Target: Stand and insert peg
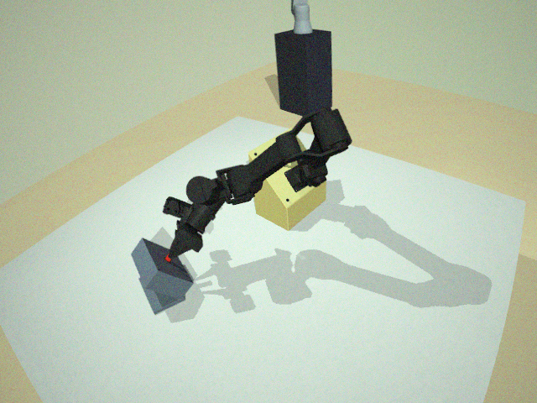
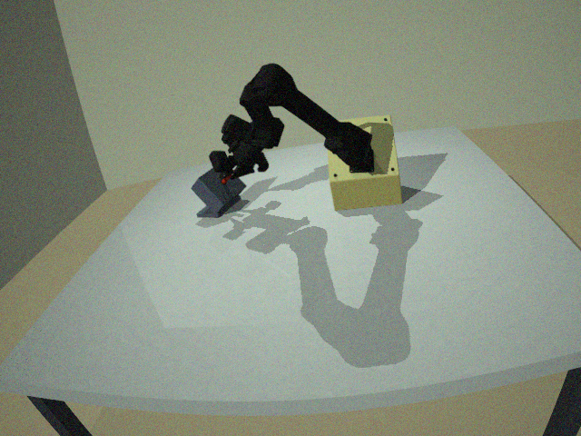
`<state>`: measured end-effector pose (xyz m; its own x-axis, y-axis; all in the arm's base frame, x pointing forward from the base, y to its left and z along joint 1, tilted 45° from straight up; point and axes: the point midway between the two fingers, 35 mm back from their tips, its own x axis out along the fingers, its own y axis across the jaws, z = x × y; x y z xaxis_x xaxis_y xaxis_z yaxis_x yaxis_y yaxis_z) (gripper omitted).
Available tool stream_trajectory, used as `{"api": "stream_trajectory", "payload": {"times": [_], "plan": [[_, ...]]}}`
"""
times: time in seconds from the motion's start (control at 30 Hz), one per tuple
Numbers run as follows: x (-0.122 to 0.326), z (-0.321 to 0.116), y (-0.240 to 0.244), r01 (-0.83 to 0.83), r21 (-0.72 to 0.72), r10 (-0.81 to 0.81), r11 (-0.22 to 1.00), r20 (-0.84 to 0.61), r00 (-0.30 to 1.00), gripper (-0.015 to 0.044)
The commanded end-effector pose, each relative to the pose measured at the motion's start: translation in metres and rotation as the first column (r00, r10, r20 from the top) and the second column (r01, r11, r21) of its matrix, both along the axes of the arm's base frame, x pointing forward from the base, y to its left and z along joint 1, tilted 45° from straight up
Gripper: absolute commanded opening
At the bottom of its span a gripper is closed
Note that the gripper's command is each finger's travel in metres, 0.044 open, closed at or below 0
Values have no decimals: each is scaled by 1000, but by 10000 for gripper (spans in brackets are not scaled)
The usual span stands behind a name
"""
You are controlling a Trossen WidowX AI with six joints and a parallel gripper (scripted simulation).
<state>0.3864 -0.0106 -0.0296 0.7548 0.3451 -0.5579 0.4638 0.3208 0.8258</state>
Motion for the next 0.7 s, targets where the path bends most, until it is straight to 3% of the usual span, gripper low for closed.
{"api": "stream_trajectory", "payload": {"times": [0.0, 0.23, 0.67], "plan": [[0, 0, 0, 0, 0, 0, 1000, 0, 1000, 263], [-2, 2, -1, 0, -1, 0, 1000, -1, 1000, 440], [-11, 11, -9, 1, -3, -1, 1000, -3, 1000, 440]]}}
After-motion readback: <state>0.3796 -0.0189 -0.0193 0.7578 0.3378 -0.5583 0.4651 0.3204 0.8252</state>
